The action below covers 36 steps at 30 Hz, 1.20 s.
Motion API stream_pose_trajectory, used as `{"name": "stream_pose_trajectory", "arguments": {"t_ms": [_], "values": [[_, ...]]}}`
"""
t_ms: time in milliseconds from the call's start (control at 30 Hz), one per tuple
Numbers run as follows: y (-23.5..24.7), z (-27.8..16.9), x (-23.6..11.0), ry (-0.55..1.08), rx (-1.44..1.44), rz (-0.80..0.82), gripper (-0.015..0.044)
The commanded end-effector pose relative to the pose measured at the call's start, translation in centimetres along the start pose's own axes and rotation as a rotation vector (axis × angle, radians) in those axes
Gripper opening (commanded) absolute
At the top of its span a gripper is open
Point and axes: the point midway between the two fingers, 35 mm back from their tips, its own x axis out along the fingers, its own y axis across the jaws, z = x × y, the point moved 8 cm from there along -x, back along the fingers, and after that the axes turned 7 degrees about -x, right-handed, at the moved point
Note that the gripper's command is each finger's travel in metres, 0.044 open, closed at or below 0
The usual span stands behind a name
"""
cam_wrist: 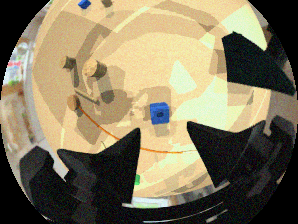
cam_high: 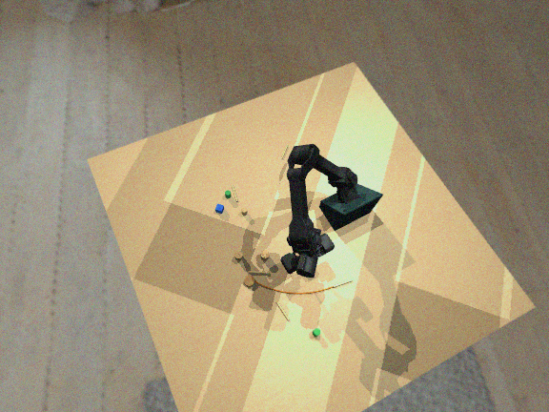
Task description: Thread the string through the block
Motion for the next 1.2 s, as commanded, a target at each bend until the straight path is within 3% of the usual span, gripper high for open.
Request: {"name": "stream_pose_trajectory", "arguments": {"t_ms": [0, 1167], "values": [[-0.1, 0.0, 0.0, 0.001, 0.003, -0.003, 0.0243], [0.0, 0.0, 4.4, 0.001, 0.003, -0.003, 0.0243]]}}
